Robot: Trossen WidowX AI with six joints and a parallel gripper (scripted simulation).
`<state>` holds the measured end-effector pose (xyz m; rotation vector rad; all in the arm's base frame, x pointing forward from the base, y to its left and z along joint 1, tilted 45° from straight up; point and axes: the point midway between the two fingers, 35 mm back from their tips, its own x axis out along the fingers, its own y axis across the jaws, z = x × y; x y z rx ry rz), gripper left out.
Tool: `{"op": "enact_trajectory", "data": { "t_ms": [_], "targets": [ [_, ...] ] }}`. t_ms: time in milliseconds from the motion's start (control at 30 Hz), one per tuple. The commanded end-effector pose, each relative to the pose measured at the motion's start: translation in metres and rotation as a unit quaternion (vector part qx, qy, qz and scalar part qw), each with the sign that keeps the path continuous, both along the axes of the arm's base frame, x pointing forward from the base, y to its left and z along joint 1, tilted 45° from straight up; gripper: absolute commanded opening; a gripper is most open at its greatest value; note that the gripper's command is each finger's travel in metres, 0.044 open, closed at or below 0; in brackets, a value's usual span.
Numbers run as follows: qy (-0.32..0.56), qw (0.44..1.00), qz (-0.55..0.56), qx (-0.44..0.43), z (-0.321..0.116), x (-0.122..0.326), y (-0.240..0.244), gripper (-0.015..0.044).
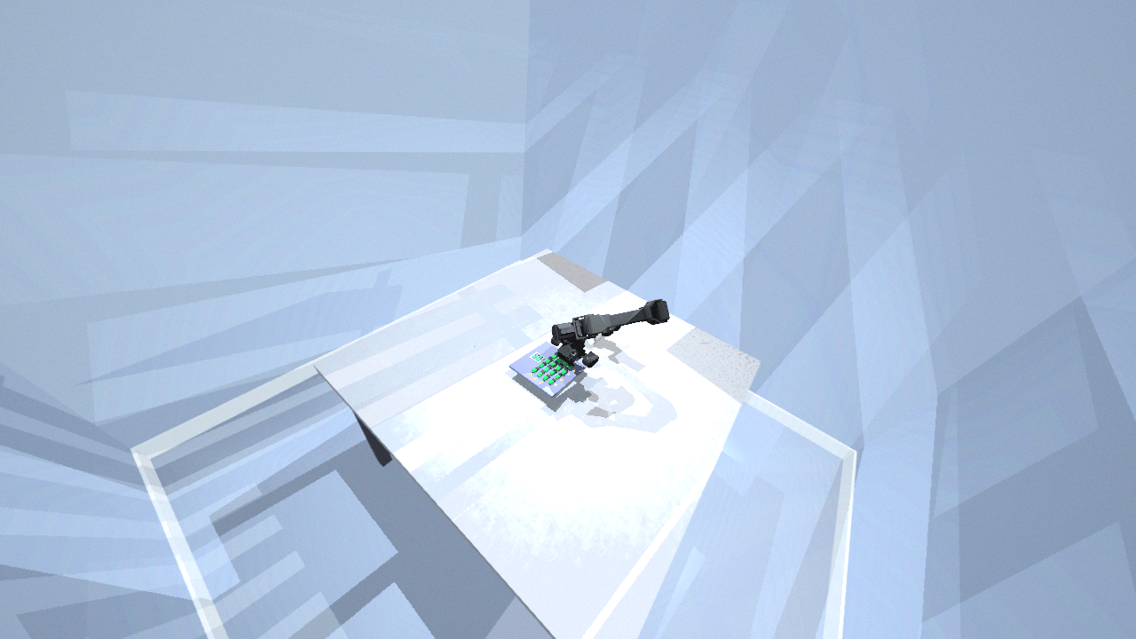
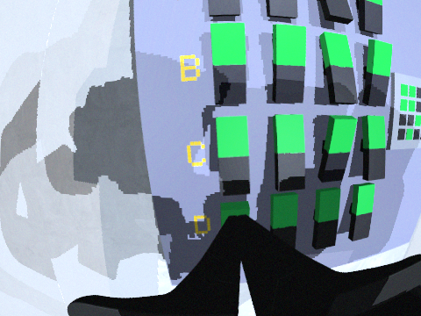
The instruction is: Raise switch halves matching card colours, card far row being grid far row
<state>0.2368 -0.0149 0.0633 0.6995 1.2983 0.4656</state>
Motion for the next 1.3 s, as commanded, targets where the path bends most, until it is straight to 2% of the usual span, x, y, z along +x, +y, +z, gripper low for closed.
{"op": "enact_trajectory", "data": {
  "t_ms": [0,1267],
  "targets": [
    [0.0,1.0,-0.001,0.003,-0.0003,0.0001,0.0008,0.0],
    [0.0,1.0,-0.001,0.003,-0.0026,0.0009,0.0031,0.0]
  ]
}}
